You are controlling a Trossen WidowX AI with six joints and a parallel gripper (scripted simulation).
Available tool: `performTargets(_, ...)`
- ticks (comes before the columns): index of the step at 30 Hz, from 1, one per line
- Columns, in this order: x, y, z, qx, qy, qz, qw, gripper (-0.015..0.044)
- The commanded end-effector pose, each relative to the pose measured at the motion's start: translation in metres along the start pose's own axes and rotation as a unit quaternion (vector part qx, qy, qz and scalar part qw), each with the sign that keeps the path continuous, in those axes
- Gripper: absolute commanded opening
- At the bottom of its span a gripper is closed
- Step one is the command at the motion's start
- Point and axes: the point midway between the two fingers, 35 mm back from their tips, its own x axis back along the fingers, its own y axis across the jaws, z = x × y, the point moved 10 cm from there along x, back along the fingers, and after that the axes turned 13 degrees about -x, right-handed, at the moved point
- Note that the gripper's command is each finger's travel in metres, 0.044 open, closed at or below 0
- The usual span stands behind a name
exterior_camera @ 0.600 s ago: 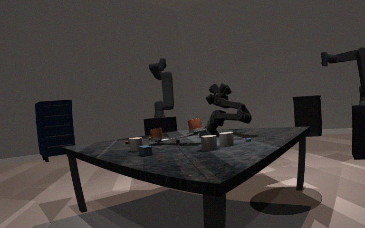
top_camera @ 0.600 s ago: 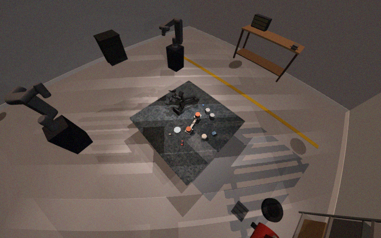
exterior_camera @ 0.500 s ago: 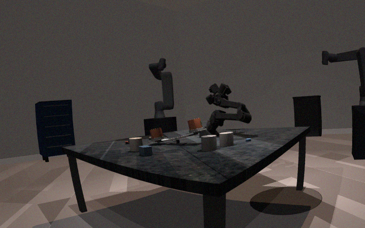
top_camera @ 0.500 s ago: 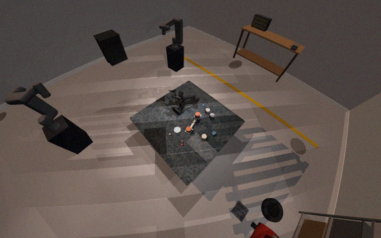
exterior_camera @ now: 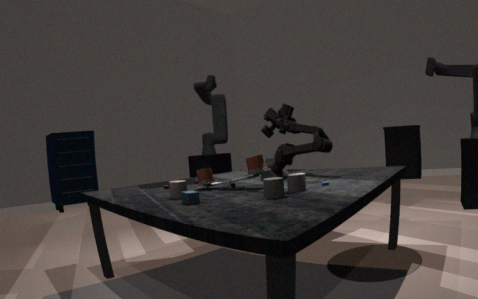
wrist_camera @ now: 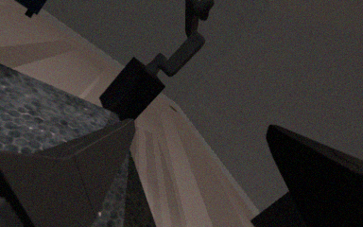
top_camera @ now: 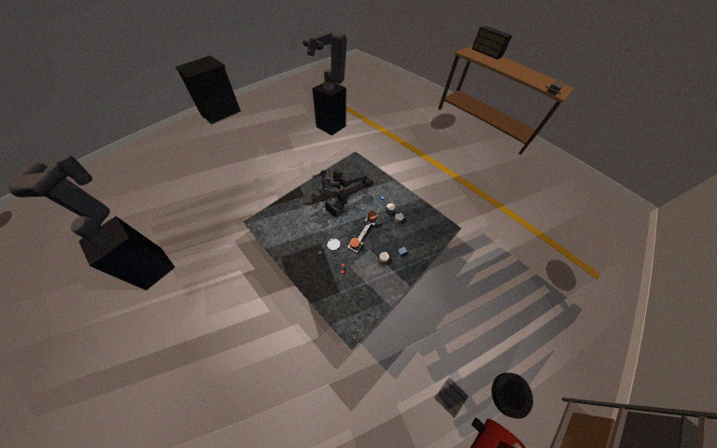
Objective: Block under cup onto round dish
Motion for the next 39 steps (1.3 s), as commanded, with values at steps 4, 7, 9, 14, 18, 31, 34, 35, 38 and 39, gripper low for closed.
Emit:
performTargets(4, -0.006, 0.013, -0.015, 0.053, -0.016, -0.11, 0.992, 0.044)
performTargets(7, -0.007, 0.019, -0.021, 0.073, -0.023, -0.157, 0.985, 0.044)
performTargets(9, -0.007, 0.023, -0.025, 0.086, -0.027, -0.187, 0.978, 0.044)
performTargets(14, -0.007, 0.033, -0.035, 0.117, -0.037, -0.264, 0.957, 0.044)
performTargets(18, -0.006, 0.042, -0.043, 0.139, -0.045, -0.325, 0.934, 0.044)
performTargets(31, 0.005, 0.068, -0.067, 0.192, -0.057, -0.515, 0.834, 0.044)
performTargets(34, 0.008, 0.074, -0.073, 0.2, -0.057, -0.556, 0.805, 0.044)
performTargets(35, 0.01, 0.076, -0.075, 0.202, -0.057, -0.569, 0.795, 0.044)
performTargets(38, 0.014, 0.082, -0.08, 0.207, -0.055, -0.609, 0.764, 0.044)
performTargets(39, 0.015, 0.084, -0.082, 0.208, -0.054, -0.621, 0.753, 0.044)
